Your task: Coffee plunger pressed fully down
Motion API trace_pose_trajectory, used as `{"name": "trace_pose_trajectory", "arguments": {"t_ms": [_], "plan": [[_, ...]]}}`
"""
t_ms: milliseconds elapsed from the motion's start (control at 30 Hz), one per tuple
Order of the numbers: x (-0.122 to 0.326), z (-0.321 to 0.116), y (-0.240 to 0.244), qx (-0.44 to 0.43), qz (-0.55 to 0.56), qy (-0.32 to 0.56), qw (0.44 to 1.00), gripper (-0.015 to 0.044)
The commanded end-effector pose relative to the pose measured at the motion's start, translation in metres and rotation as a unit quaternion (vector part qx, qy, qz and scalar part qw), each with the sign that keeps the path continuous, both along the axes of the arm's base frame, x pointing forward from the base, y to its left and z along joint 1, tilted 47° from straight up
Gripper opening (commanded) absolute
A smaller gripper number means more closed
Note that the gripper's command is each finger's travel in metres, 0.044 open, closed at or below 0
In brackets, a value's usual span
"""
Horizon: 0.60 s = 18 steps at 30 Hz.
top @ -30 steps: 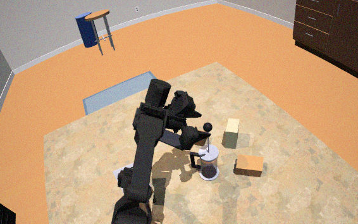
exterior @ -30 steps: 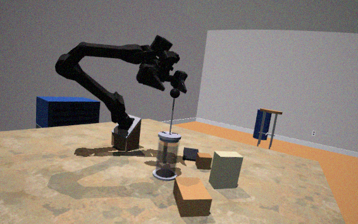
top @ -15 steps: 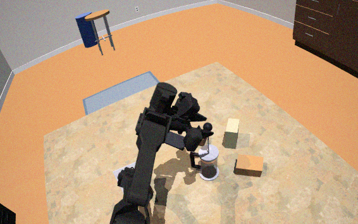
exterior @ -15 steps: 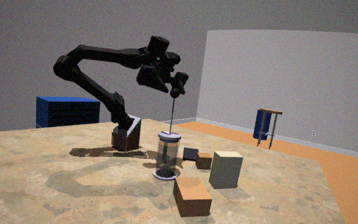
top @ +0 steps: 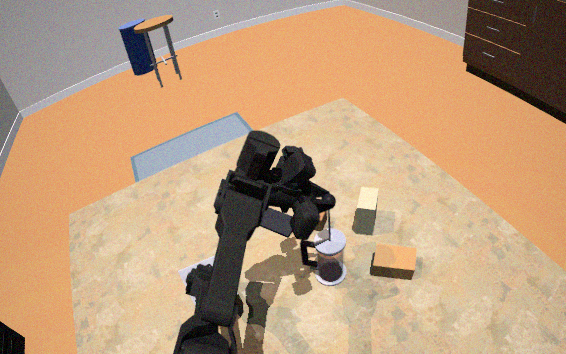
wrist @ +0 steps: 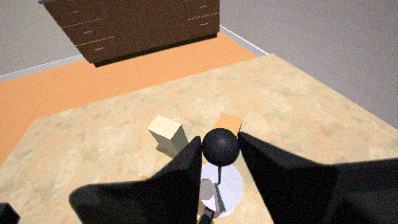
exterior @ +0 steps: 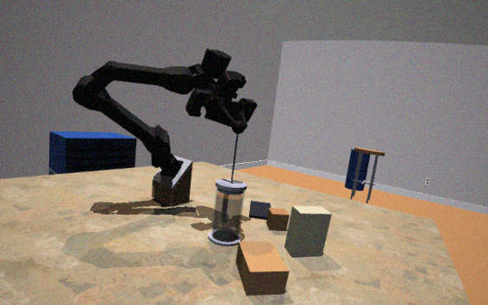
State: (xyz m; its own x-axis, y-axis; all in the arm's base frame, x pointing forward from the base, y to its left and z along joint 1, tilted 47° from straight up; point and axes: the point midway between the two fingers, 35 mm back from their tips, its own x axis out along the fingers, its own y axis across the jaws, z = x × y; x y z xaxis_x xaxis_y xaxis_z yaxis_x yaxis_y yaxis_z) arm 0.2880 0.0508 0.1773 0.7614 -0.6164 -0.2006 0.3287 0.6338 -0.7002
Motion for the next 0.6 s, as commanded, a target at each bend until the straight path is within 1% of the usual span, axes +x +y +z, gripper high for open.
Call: {"name": "trace_pose_trajectory", "arguments": {"t_ms": [0,567], "plan": [[0.0,-0.001,0.0,0.0,0.001,0.001,1.0,0.0128],[0.004,-0.022,-0.015,0.006,-0.002,0.006,1.0,0.0128]]}}
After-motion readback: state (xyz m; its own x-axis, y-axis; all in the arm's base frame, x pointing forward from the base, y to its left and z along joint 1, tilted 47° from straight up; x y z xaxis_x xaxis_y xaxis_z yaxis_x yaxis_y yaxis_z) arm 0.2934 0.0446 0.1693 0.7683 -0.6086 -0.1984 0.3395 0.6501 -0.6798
